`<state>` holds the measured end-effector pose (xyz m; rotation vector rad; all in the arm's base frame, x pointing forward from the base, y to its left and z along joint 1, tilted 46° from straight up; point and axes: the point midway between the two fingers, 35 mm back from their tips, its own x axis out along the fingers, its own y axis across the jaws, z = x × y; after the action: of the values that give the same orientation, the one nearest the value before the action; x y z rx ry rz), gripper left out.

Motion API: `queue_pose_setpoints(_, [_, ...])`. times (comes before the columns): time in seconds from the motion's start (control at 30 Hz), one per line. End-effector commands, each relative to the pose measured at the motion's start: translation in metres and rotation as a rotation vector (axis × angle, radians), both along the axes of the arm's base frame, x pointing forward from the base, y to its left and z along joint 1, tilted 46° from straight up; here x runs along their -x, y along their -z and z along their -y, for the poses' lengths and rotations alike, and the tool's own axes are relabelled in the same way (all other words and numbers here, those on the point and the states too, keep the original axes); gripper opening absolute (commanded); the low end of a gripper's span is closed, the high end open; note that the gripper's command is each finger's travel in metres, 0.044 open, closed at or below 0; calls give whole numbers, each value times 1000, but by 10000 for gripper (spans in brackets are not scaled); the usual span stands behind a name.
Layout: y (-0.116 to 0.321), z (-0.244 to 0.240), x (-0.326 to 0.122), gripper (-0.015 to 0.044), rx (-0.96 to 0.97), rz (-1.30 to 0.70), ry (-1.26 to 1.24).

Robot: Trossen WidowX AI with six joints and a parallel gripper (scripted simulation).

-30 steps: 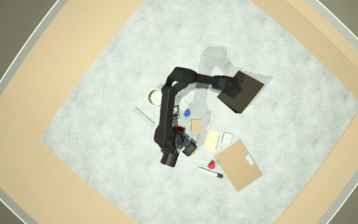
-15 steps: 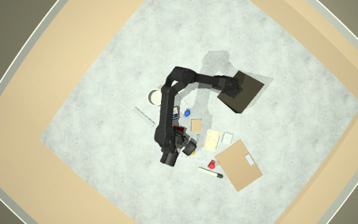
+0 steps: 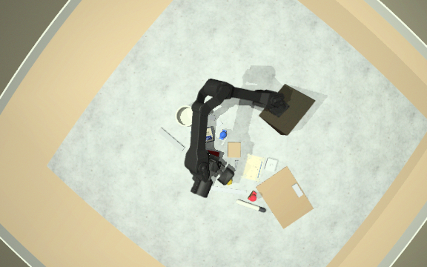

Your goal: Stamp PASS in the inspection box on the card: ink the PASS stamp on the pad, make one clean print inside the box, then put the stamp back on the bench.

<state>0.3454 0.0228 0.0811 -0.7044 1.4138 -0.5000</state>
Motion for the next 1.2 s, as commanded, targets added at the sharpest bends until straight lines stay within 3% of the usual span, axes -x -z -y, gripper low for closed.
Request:
queue_pose_setpoints(0.0, [2,2,0,0,5,-1,-4])
queue_pose_setpoints(1.17, [6,7,0,0,5,2,-1])
